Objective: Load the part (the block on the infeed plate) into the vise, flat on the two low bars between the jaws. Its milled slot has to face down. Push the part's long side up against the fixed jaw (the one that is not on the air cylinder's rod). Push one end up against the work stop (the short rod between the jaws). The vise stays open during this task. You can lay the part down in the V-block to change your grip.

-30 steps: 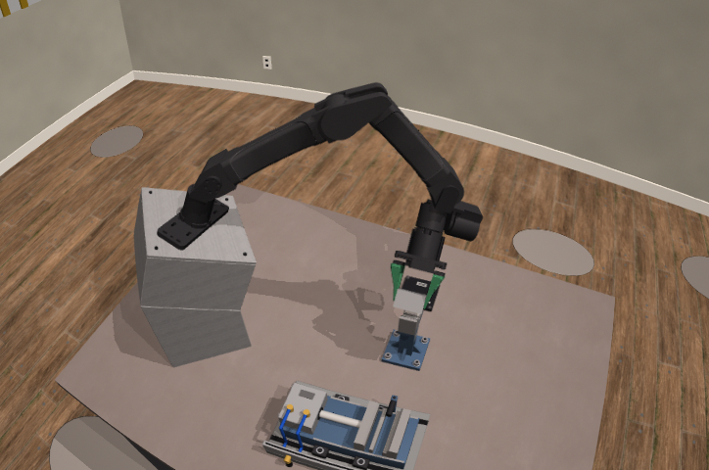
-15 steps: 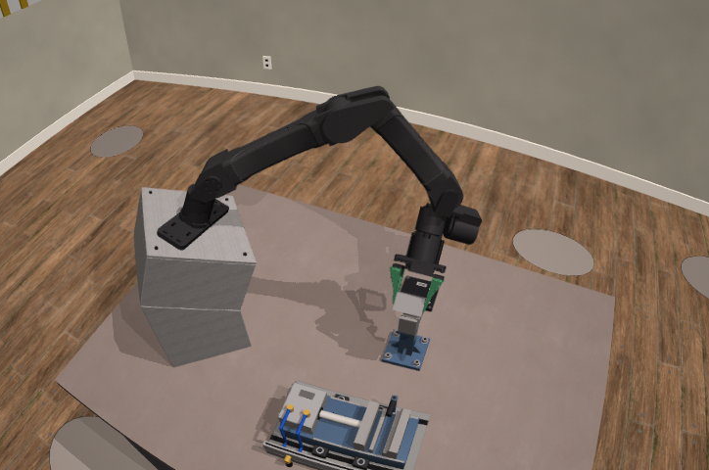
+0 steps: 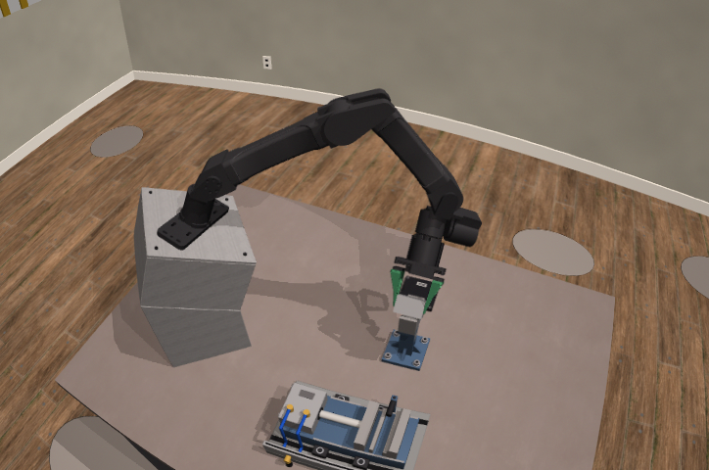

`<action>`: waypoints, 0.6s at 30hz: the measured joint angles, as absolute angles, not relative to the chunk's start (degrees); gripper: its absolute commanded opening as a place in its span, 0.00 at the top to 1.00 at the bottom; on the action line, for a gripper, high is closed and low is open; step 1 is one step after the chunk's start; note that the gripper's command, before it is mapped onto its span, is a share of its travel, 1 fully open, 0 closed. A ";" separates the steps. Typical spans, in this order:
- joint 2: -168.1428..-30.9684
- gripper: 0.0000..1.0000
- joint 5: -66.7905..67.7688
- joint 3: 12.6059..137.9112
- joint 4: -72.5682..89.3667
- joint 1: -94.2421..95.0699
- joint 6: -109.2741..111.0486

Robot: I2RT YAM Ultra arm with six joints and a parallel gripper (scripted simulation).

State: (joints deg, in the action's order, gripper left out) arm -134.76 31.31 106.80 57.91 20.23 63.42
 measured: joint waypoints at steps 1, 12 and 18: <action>-134.85 1.00 31.40 106.89 57.89 20.23 63.42; -135.24 1.00 31.81 107.00 57.76 20.23 63.37; -135.24 1.00 31.81 107.00 57.76 20.23 63.37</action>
